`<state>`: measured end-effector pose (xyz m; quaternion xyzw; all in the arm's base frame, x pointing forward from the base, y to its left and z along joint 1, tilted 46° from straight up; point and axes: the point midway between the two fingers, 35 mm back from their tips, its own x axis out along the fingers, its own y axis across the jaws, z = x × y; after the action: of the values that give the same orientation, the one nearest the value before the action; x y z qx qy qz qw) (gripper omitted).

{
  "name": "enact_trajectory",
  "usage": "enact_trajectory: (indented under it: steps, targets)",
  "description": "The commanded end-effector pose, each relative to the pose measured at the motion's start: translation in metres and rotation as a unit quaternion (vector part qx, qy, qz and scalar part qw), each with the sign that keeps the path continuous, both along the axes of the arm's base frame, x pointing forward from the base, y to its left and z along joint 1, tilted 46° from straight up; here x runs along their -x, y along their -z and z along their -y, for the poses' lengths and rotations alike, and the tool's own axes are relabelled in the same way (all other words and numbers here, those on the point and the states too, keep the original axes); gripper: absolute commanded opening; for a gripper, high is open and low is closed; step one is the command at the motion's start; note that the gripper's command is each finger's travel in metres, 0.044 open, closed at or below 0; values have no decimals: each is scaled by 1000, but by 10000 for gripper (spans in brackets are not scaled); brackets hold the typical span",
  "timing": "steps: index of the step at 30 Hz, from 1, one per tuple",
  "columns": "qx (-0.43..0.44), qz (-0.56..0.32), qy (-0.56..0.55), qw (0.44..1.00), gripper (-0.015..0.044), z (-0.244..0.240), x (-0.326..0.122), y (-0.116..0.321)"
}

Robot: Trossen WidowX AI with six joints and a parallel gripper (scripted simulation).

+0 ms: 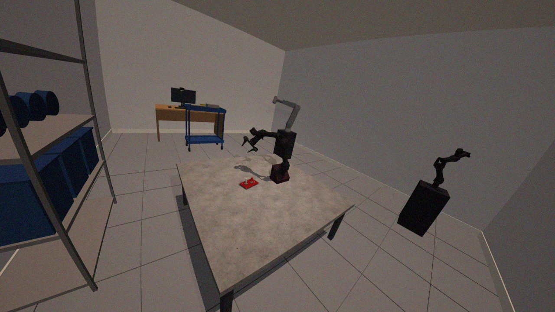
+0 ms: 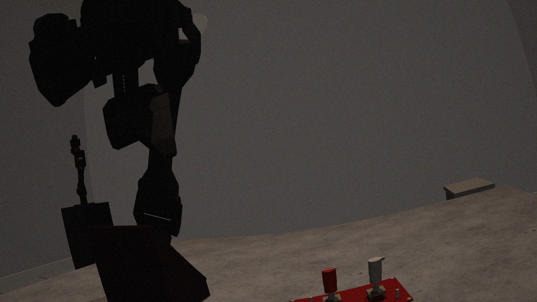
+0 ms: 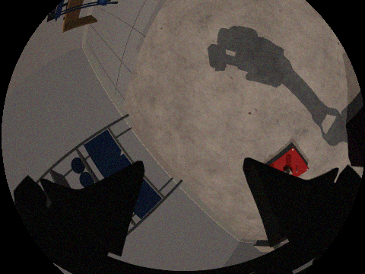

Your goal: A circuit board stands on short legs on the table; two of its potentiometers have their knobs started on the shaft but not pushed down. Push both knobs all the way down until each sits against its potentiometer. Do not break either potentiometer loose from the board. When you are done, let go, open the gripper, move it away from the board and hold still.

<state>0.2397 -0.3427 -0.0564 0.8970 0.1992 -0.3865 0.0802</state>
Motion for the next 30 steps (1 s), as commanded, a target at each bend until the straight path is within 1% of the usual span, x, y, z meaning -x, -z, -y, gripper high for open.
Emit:
enact_trajectory:
  steps: [1, 8, 15, 22, 30]
  targets:
    - [1, 1, -3, 1000, 374, -1, 0, 0]
    - [46, 23, -100, 994, 190, -21, -15, -6]
    - [93, 52, -206, 973, 6, -45, -29, -12]
    - [136, 86, -308, 938, 0, -69, -41, -18]
    - [179, 130, -419, 881, 0, -97, -52, -26]
